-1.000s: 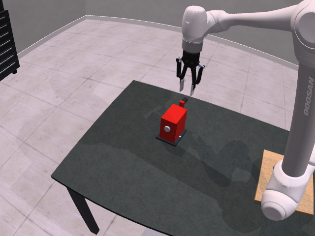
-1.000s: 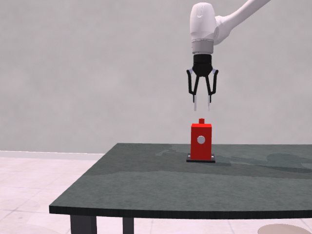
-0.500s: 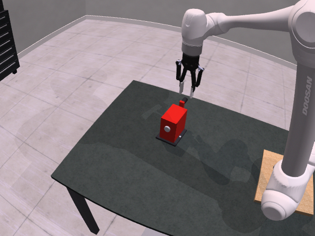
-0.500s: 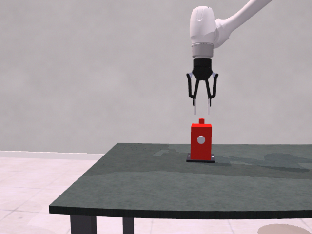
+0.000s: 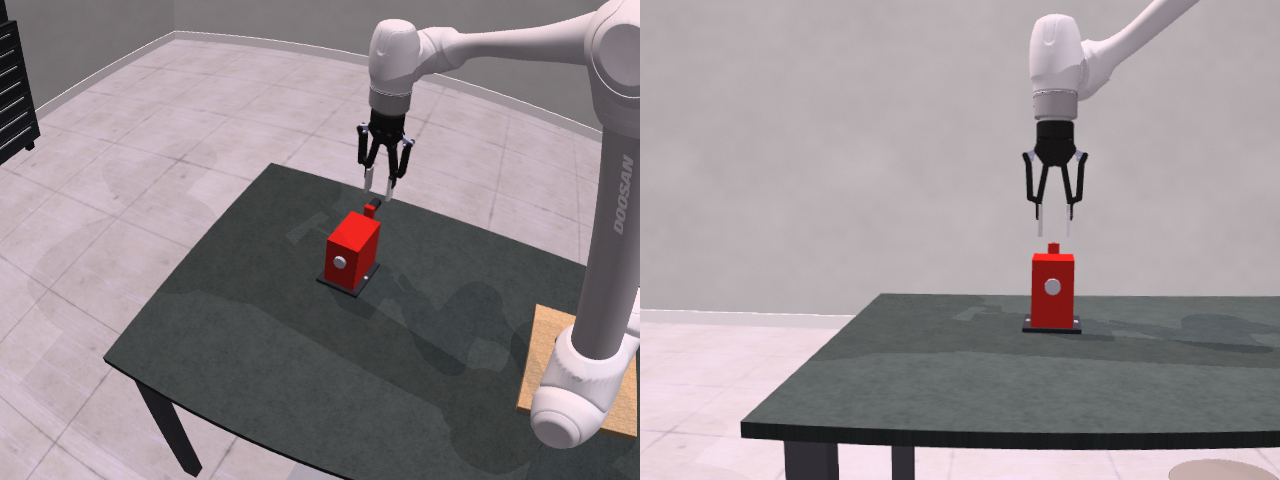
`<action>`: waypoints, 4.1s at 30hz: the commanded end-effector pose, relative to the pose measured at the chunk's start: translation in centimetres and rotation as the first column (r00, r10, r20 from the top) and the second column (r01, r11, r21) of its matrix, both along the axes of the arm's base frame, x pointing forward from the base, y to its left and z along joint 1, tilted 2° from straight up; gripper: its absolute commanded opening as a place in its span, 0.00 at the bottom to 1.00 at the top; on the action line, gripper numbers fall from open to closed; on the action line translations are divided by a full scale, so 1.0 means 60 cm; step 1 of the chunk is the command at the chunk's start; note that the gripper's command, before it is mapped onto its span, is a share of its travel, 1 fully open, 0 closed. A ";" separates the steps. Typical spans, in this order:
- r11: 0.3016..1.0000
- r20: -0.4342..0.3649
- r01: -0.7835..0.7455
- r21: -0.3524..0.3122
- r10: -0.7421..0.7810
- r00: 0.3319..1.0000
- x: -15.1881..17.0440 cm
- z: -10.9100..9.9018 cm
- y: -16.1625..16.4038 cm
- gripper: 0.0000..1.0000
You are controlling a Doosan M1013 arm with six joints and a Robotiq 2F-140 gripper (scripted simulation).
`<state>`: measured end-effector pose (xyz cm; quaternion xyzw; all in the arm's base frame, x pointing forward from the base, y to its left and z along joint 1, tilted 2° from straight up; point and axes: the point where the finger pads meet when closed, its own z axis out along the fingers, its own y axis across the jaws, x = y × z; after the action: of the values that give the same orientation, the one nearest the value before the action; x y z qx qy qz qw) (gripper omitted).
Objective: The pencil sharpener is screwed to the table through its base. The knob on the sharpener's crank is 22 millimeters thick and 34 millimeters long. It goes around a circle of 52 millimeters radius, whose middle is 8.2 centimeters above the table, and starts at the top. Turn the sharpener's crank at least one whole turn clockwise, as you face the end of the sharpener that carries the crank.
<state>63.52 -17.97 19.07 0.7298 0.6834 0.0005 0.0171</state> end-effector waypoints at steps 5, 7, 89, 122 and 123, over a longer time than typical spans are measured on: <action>1.000 0.000 0.000 0.000 0.000 1.000 0.000 0.000 0.000 0.32; 1.000 0.000 0.000 0.000 0.000 1.000 0.000 0.000 0.000 0.32; 1.000 0.000 0.000 0.000 0.000 1.000 0.001 -0.063 -0.002 0.32; 1.000 0.000 0.000 0.000 0.000 1.000 0.002 -0.067 -0.002 0.32; 1.000 0.000 0.000 0.000 0.000 1.000 0.002 -0.067 -0.002 0.32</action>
<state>63.62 -18.07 15.07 0.7298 0.6834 0.0005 0.0171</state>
